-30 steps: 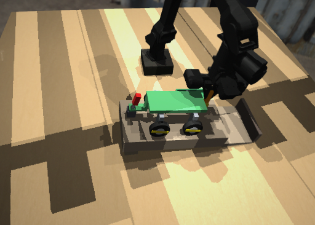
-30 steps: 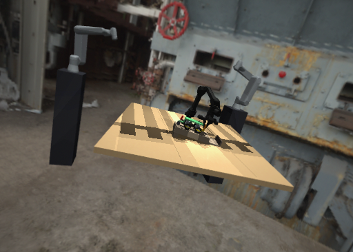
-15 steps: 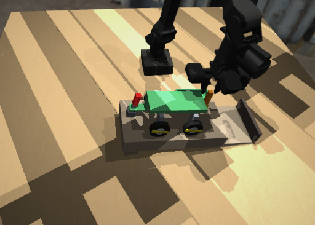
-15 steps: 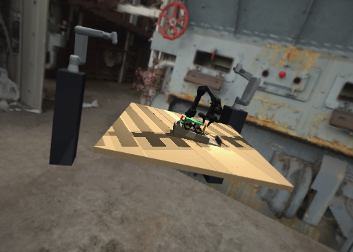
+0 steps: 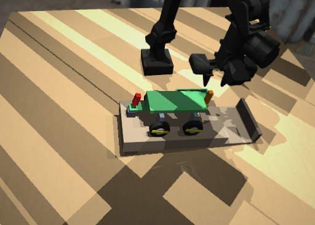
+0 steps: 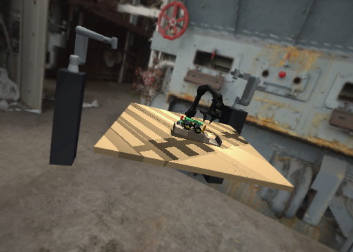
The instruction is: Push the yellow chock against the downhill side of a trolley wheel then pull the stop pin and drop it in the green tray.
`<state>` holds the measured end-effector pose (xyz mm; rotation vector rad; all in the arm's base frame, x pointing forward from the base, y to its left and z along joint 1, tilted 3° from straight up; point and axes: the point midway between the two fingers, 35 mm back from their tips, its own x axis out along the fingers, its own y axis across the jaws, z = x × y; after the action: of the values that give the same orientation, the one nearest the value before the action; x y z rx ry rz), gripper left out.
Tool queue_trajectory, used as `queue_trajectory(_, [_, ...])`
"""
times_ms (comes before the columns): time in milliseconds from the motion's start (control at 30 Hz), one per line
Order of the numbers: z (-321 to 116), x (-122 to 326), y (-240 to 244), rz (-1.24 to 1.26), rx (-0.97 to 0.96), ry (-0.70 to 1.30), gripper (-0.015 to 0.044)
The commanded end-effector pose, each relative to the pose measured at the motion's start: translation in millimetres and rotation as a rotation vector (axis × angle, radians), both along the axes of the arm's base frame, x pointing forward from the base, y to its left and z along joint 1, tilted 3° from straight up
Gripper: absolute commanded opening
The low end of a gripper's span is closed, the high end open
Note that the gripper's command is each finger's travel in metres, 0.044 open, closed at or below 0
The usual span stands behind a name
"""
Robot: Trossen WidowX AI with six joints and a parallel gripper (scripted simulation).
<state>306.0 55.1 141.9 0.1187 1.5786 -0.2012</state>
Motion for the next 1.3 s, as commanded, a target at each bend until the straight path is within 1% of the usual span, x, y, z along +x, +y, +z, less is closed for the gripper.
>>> queue_trajectory(0, [1, 2, -2, -0.005, 0.014, -0.025, 0.0242])
queue_trajectory(67, [7, 11, -7, -0.017, 0.052, -0.107, 0.0190])
queue_trajectory(100, [12, 16, -11, -0.014, 0.067, -0.149, 0.0190])
queue_trajectory(200, [16, 21, -26, 0.093, 0.041, -0.158, 0.0190])
queue_trajectory(500, [21, 24, -71, 0.426, -0.045, -0.111, 0.0190])
queue_trajectory(900, [28, 18, -130, 0.870, -0.124, 0.009, 0.0190])
queue_trajectory(1267, [34, 3, -183, 1.275, -0.139, 0.157, 0.0190])
